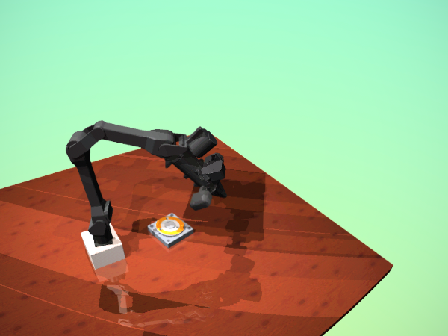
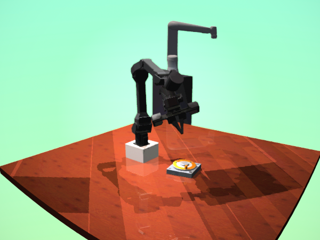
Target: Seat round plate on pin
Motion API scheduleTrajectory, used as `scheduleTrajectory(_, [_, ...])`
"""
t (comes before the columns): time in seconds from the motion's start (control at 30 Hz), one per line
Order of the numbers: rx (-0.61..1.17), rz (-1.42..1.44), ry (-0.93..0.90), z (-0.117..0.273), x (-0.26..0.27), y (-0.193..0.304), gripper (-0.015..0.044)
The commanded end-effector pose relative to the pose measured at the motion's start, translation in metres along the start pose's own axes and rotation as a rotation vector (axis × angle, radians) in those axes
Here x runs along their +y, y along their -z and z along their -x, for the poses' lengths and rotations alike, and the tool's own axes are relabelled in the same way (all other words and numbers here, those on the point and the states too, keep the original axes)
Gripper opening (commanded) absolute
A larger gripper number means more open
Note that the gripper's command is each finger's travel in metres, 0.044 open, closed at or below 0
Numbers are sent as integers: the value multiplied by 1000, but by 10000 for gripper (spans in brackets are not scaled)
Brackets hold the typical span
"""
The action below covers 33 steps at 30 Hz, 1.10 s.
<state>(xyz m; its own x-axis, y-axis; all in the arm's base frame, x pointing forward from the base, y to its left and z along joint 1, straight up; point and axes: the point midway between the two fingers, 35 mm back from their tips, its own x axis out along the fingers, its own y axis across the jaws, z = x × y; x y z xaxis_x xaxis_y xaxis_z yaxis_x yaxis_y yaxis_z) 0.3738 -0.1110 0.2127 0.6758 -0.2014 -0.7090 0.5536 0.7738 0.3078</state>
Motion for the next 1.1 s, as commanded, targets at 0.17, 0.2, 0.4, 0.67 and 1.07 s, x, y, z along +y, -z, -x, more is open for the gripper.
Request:
scheduleTrajectory(0.17, [499, 550, 2, -43, 34, 142, 0])
scheduleTrajectory(0.2, [569, 631, -2, -44, 36, 162, 0])
scheduleTrajectory(0.4, [784, 883, -21, -41, 34, 219, 0])
scheduleTrajectory(0.67, [784, 883, -21, -62, 21, 232, 0])
scheduleTrajectory(1.07, [784, 883, -20, -77, 8, 243, 0])
